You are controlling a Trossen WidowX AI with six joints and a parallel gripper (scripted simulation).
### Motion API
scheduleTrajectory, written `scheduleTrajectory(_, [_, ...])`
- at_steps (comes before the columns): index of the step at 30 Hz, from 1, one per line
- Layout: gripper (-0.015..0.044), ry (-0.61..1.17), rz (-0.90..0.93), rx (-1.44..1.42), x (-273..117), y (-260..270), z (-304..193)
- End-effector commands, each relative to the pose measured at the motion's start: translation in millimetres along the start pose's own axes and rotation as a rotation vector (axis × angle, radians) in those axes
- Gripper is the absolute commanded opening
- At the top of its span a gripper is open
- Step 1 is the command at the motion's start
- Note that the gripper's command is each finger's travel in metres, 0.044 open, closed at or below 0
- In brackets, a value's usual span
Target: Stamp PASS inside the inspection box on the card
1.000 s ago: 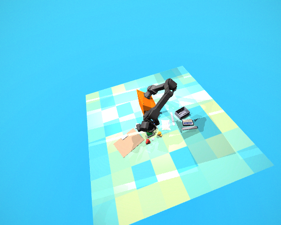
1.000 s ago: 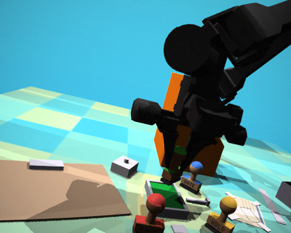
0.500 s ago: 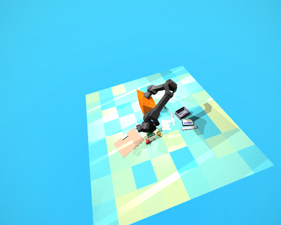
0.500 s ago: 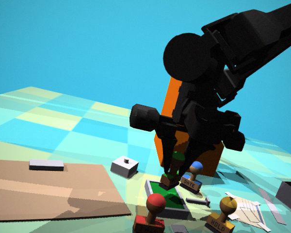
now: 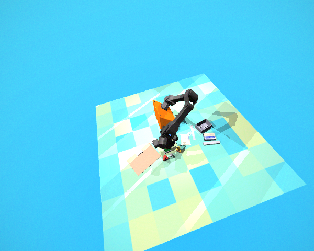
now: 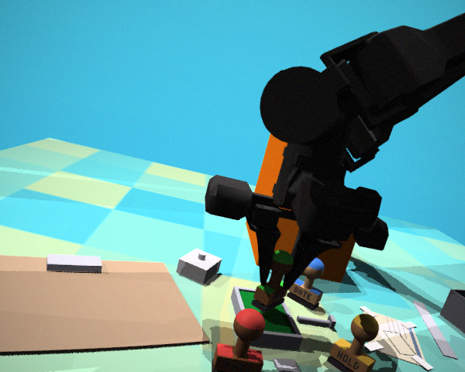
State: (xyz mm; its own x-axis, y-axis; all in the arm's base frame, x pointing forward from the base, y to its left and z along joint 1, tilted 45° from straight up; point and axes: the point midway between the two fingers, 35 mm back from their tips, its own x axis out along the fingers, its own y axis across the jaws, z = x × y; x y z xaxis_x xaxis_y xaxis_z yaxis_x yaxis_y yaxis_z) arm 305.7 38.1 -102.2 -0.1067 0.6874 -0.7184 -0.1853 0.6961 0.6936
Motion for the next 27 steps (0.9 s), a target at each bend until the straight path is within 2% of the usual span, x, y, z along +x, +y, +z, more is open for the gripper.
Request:
scheduleTrajectory(1, [0.0000,0.002,0.005,0.010,3.7,-0.1,-1.2])
scheduleTrajectory(27, [0.0000,0.002,0.005,0.000,11.6,0.3,-1.7])
